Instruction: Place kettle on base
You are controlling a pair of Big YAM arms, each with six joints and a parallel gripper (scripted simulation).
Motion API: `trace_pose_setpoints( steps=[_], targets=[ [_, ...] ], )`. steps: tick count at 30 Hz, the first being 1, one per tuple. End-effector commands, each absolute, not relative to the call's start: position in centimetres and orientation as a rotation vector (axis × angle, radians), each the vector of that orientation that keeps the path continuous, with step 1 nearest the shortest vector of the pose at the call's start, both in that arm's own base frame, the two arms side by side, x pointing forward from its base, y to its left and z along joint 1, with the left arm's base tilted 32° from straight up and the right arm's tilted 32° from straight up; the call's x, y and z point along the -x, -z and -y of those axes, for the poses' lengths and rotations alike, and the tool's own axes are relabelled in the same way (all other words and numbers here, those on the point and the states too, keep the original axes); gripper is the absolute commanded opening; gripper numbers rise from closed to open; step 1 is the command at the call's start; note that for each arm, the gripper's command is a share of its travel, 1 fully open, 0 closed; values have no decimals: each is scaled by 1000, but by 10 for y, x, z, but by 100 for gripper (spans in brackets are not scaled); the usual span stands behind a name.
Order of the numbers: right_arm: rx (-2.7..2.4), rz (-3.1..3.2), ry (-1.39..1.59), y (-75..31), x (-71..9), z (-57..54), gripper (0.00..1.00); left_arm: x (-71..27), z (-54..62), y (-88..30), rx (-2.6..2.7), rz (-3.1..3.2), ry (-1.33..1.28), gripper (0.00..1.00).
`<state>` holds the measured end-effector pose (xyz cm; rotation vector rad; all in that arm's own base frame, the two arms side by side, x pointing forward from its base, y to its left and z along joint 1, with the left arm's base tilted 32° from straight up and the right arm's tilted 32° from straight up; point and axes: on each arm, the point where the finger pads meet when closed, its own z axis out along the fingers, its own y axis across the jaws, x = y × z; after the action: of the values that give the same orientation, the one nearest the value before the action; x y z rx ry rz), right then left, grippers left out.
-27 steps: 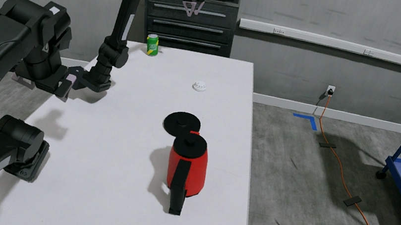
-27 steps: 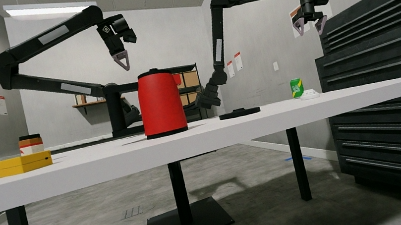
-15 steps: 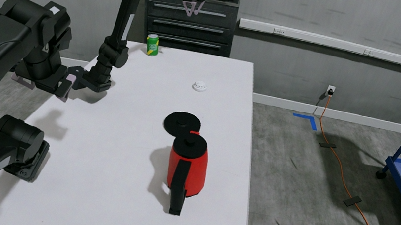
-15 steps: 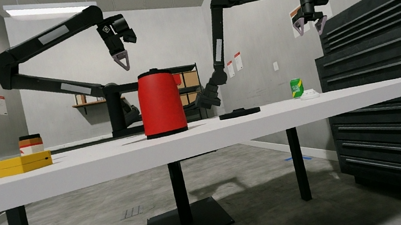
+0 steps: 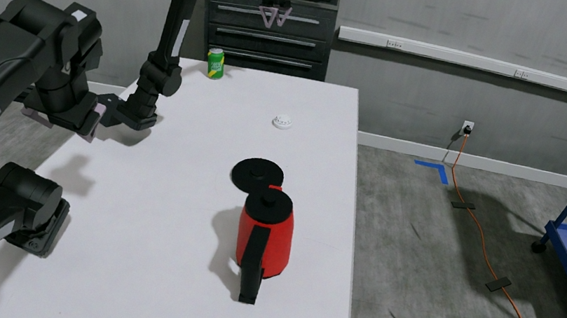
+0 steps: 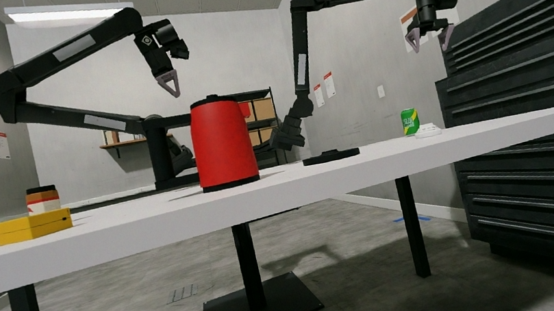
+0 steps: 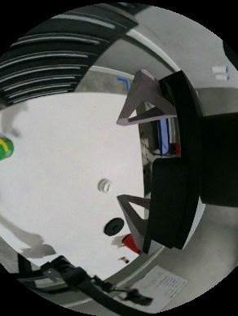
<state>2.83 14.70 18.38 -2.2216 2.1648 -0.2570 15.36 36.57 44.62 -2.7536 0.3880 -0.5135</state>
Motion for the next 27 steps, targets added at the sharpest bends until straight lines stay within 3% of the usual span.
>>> trace_pose_setpoints(
  steps=[1, 8, 27],
  targets=[
    [2242, -2097, 212, -198, -45, -176, 83, -203, -344, -447, 2592, -775, 443, 100],
    [2247, -2053, 211, -204, -75, -197, 83, -247, -325, -434, 2459, -1056, 371, 100],
    [2176, -1975, 376, -218, -255, -218, 83, -380, -209, -396, 1775, -1820, 161, 100]
  ],
)
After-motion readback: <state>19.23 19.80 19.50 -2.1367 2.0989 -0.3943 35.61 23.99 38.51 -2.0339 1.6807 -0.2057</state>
